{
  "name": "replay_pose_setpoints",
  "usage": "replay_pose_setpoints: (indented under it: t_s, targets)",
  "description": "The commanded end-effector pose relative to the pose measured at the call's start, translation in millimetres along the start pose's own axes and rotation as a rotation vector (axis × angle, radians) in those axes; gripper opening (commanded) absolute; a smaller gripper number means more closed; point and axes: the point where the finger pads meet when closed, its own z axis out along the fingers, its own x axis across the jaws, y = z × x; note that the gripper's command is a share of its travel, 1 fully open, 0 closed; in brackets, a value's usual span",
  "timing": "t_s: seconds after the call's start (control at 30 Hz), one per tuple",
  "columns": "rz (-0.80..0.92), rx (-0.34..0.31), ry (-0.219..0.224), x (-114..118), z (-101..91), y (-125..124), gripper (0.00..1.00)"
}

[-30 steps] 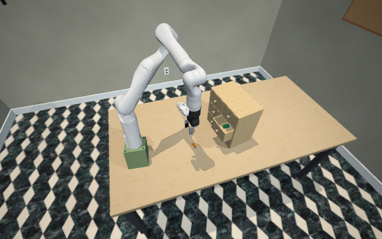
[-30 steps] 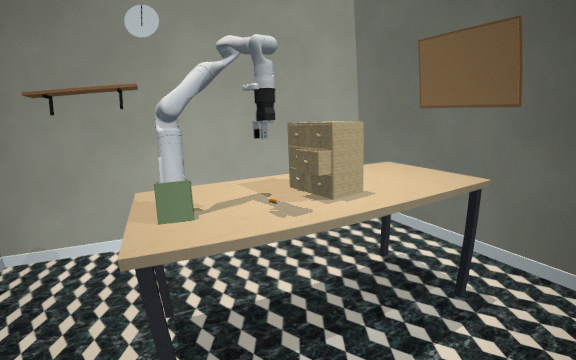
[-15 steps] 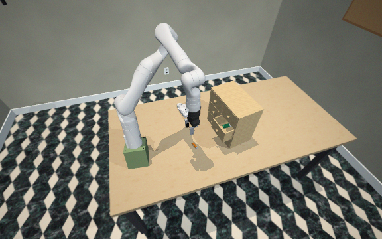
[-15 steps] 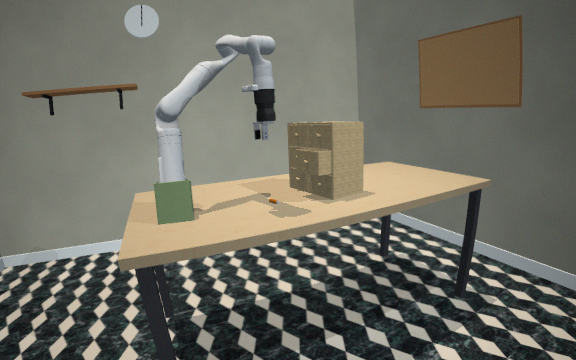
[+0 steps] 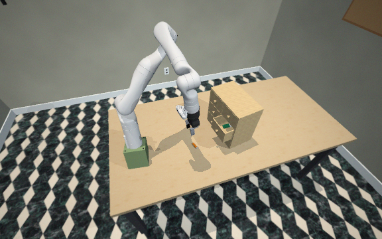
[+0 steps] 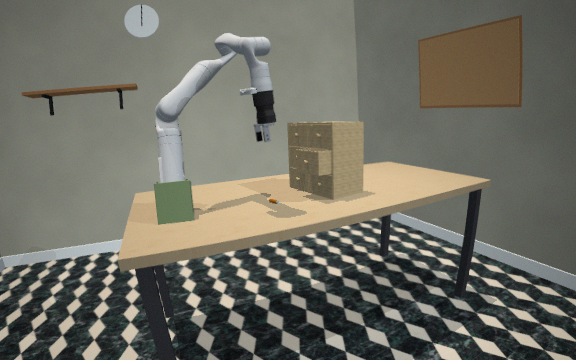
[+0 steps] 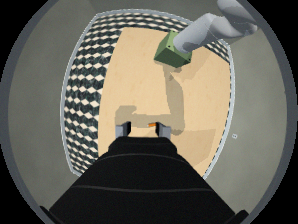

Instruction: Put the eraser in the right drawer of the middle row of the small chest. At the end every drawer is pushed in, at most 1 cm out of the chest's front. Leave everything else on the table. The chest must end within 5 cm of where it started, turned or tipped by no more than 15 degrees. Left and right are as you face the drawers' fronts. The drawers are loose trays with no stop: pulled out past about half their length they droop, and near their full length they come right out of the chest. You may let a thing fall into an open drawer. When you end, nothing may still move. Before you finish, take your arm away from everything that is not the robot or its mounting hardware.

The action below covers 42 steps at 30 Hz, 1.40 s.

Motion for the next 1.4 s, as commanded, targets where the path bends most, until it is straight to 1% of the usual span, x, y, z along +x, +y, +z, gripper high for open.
replay_pose_setpoints:
  t_s: [0.0,0.3,0.37,0.87,0.93,1.37]
  targets:
    - [0.007,-0.021,0.002,0.3,0.9,-0.6,1.00]
    - [0.007,-0.100,0.002,0.2,9.0,3.8,1.00]
    - [0.007,-0.100,0.002,0.2,9.0,3.8,1.00]
    - [0.007,-0.240,0.001,0.0,23.4,11.5,1.00]
    - [0.007,-0.240,0.001,0.0,23.4,11.5,1.00]
    - [0.007,-0.361,0.001,-0.1,36.0,18.1,1.00]
